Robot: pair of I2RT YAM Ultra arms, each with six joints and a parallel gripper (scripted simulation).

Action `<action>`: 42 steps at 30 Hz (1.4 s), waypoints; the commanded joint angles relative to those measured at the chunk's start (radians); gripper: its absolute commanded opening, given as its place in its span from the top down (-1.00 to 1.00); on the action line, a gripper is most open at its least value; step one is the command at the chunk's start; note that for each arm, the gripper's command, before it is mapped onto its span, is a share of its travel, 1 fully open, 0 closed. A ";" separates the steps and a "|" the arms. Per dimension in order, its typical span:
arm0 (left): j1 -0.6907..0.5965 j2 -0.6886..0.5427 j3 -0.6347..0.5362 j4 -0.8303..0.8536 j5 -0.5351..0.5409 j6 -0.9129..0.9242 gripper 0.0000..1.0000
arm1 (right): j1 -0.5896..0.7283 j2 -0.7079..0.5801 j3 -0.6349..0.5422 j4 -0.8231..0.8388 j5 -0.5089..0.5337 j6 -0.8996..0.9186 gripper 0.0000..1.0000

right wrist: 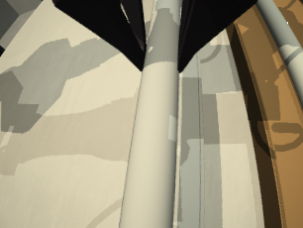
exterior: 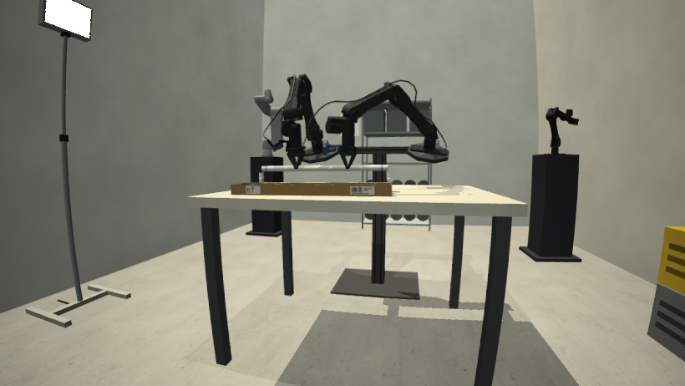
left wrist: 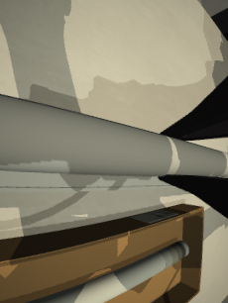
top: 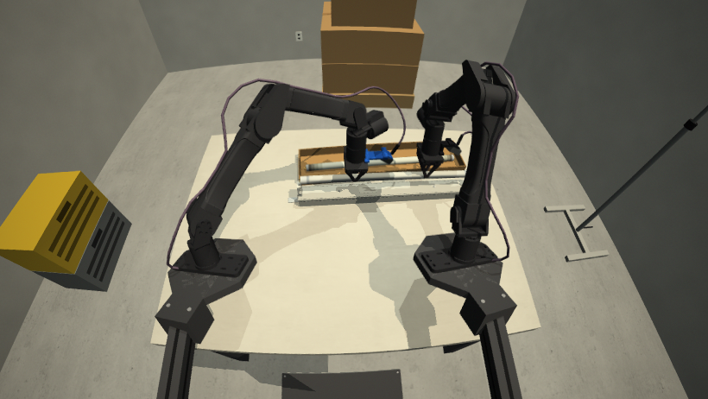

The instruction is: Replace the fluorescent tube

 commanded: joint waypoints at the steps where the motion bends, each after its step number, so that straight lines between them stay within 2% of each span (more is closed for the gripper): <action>1: -0.015 -0.002 0.003 0.033 0.028 0.014 0.78 | 0.003 -0.005 0.035 0.024 -0.016 0.012 0.78; 3: -0.011 0.016 -0.029 0.038 0.028 0.014 0.78 | 0.001 0.019 0.035 0.028 -0.016 0.011 0.78; 7: -0.019 -0.037 0.028 0.037 0.028 0.016 0.78 | 0.005 -0.031 0.011 0.029 -0.016 0.011 0.78; 13: -0.013 -0.015 0.012 0.039 0.028 0.016 0.78 | 0.007 -0.005 -0.016 0.031 -0.016 0.010 0.78; 21: -0.016 -0.005 -0.025 0.041 0.029 0.016 0.78 | 0.004 0.008 -0.007 0.036 -0.017 0.005 0.78; 23: -0.009 -0.007 0.009 0.044 0.029 0.017 0.78 | 0.001 0.004 -0.016 0.038 -0.017 0.004 0.78; 26: -0.011 0.017 -0.008 0.047 0.030 0.017 0.78 | -0.003 0.002 0.007 0.041 -0.017 -0.001 0.78; 31: -0.010 -0.027 -0.028 0.045 0.030 0.018 0.78 | -0.002 0.001 -0.006 0.042 -0.018 0.008 0.78; 35: -0.011 -0.030 0.000 0.047 0.030 0.019 0.78 | 0.006 -0.010 -0.008 0.041 -0.018 0.008 0.78; 38: -0.015 -0.008 0.007 0.050 0.030 0.020 0.78 | 0.003 0.029 -0.006 0.045 -0.018 0.008 0.78; 42: -0.011 0.012 -0.004 0.052 0.031 0.020 0.78 | 0.001 -0.014 -0.003 0.046 -0.018 0.004 0.78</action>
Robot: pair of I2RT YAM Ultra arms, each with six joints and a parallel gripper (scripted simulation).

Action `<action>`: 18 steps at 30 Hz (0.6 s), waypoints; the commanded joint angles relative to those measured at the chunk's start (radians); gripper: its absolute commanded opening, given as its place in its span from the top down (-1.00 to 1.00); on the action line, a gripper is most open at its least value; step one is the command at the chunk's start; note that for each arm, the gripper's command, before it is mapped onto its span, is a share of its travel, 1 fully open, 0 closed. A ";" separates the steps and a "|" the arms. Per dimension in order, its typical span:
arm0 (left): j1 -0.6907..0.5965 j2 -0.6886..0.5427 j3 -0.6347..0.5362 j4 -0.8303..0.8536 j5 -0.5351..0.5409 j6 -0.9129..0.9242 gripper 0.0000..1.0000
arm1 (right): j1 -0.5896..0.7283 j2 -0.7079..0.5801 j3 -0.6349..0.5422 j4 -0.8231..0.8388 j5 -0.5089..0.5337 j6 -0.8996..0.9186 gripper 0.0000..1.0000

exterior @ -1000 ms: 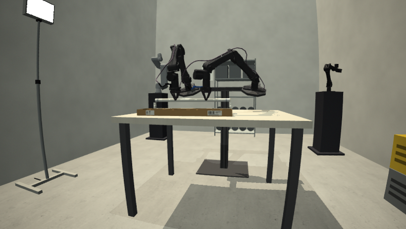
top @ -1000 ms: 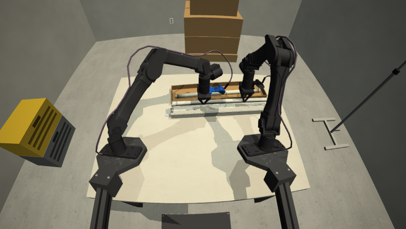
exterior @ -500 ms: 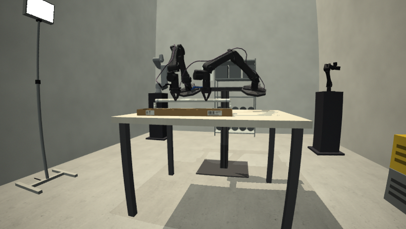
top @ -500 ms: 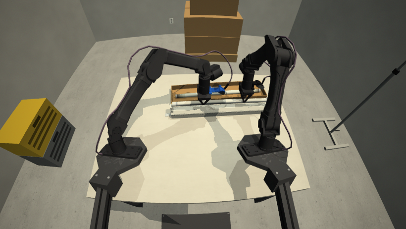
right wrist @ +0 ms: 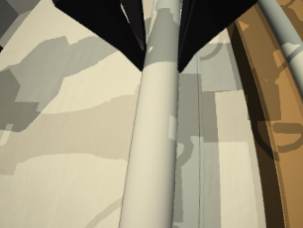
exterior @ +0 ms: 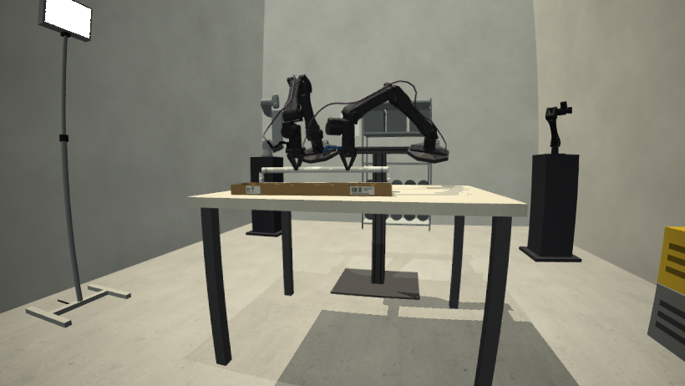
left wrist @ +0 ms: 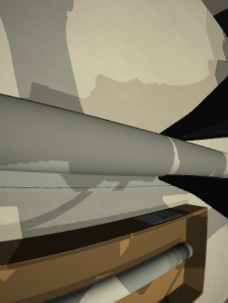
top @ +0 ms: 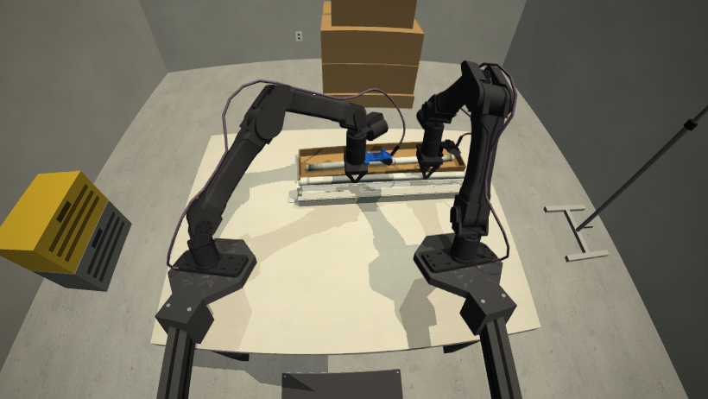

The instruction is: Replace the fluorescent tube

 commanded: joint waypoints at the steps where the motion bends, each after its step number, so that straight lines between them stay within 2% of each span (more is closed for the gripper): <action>1: -0.019 -0.007 0.002 0.029 0.031 0.014 0.78 | 0.001 -0.023 -0.003 0.025 -0.019 0.005 0.78; 6: -0.016 0.009 -0.028 0.032 0.032 0.015 0.78 | -0.006 0.005 -0.005 0.030 -0.019 0.000 0.78; 8: -0.012 -0.009 0.025 0.034 0.031 0.016 0.78 | 0.001 -0.022 -0.004 0.029 -0.019 0.007 0.78; 12: -0.019 -0.040 0.027 0.035 0.031 0.017 0.78 | -0.001 -0.020 -0.008 0.031 -0.019 0.006 0.78; 18: -0.019 -0.020 0.029 0.037 0.031 0.018 0.78 | 0.000 -0.005 0.004 0.035 -0.019 0.002 0.78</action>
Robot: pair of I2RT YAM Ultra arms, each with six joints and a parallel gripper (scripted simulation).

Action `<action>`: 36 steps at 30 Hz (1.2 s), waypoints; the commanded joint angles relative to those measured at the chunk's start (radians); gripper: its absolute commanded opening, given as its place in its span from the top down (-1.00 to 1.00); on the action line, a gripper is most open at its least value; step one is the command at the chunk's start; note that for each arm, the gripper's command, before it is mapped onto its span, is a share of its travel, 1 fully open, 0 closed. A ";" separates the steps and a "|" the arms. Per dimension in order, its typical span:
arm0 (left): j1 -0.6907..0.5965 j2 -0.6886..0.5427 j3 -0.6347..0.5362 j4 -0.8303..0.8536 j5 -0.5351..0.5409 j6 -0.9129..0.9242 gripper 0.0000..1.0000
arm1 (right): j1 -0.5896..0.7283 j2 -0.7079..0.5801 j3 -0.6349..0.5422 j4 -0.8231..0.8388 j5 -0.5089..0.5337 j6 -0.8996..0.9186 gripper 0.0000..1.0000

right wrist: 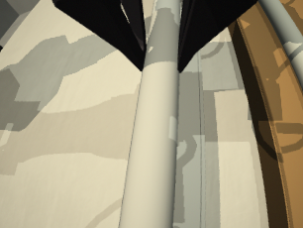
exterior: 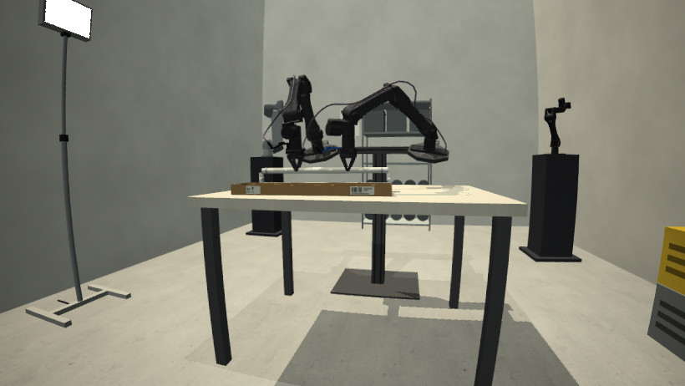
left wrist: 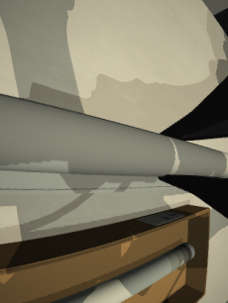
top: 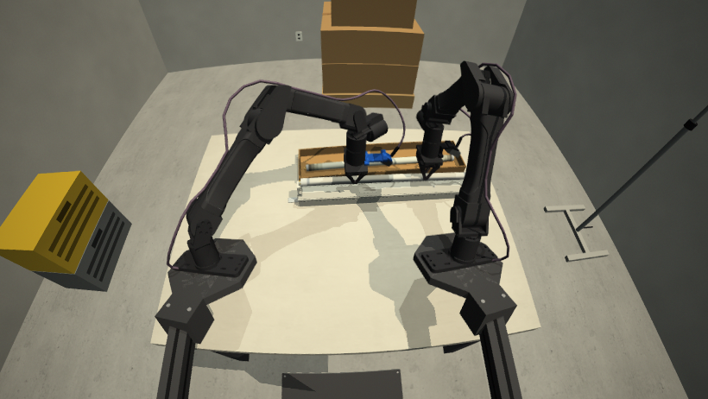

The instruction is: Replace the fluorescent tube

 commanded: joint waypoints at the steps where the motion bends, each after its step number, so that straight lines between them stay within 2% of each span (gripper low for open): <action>1: -0.021 -0.017 0.033 0.029 0.029 0.015 0.78 | 0.004 -0.020 0.007 0.026 -0.019 0.001 0.78; 4: -0.012 0.008 0.029 0.032 0.029 0.016 0.78 | 0.001 0.016 -0.004 0.030 -0.019 0.006 0.78; 7: -0.019 -0.020 0.018 0.030 0.029 0.016 0.78 | -0.002 -0.018 0.013 0.029 -0.019 0.005 0.78; 11: -0.015 -0.007 -0.003 0.034 0.029 0.017 0.78 | 0.002 0.023 0.014 0.036 -0.019 0.002 0.78; 13: -0.008 -0.003 -0.020 0.036 0.029 0.017 0.78 | 0.000 -0.002 0.008 0.037 -0.019 0.000 0.78; 15: -0.005 0.005 0.014 0.039 0.029 0.018 0.78 | -0.003 -0.019 0.005 0.038 -0.019 0.001 0.78; 18: -0.014 -0.006 0.002 0.040 0.029 0.019 0.78 | -0.001 0.024 -0.009 0.042 -0.019 0.002 0.78; 28: -0.006 0.025 -0.020 0.050 0.030 0.022 0.78 | 0.004 0.035 0.007 0.052 -0.019 -0.001 0.78; 32: -0.011 -0.015 0.005 0.052 0.030 0.024 0.78 | -0.002 -0.006 -0.009 0.056 -0.019 -0.001 0.78; 36: -0.013 -0.004 -0.004 0.053 0.030 0.024 0.78 | 0.003 0.033 -0.002 0.059 -0.019 -0.001 0.78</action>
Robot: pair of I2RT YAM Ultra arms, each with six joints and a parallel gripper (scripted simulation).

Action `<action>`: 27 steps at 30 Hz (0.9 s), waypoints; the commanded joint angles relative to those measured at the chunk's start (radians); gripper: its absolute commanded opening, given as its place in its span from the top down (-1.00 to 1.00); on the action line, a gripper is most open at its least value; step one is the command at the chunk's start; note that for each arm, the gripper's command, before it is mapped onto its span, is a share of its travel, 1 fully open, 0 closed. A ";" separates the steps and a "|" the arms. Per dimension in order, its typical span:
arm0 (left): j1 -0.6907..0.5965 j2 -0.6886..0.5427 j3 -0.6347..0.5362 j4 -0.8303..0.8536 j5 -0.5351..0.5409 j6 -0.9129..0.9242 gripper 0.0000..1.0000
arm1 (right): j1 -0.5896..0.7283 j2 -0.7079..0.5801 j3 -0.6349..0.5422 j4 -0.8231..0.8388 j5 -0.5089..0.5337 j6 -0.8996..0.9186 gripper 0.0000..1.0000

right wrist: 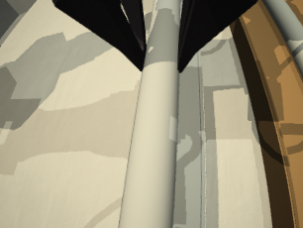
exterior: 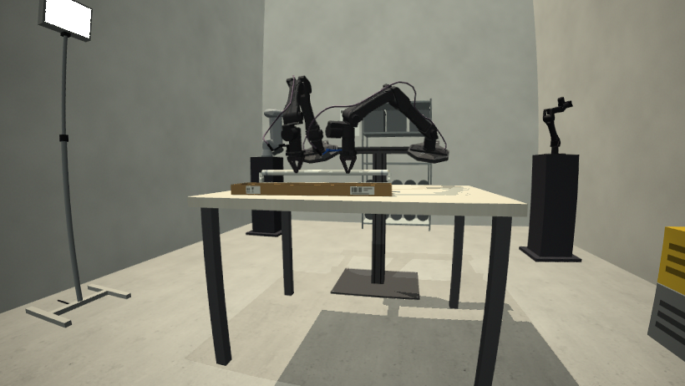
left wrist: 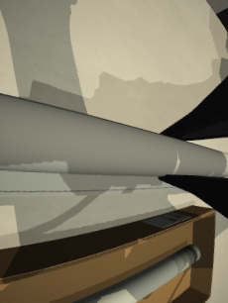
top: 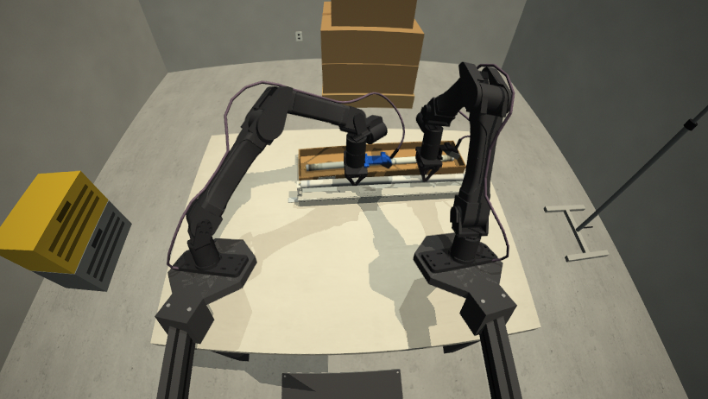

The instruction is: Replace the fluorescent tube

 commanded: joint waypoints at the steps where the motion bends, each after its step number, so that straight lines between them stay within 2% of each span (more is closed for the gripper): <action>1: -0.018 -0.011 0.001 0.029 0.028 0.015 0.78 | 0.004 0.014 0.011 0.031 -0.018 0.000 0.78; 3: -0.012 0.001 -0.006 0.030 0.028 0.015 0.78 | 0.004 -0.028 0.011 0.029 -0.018 0.003 0.78; 9: -0.017 0.005 -0.026 0.032 0.029 0.016 0.78 | 0.000 0.009 0.004 0.034 -0.018 0.001 0.78; 12: -0.010 -0.017 0.028 0.035 0.029 0.018 0.78 | 0.003 -0.009 -0.004 0.036 -0.018 0.001 0.78; 21: -0.004 0.018 0.000 0.043 0.031 0.020 0.78 | -0.004 0.024 -0.010 0.048 -0.018 0.000 0.78; 27: -0.009 -0.004 -0.018 0.043 0.031 0.021 0.78 | 0.005 0.024 -0.001 0.050 -0.018 0.000 0.78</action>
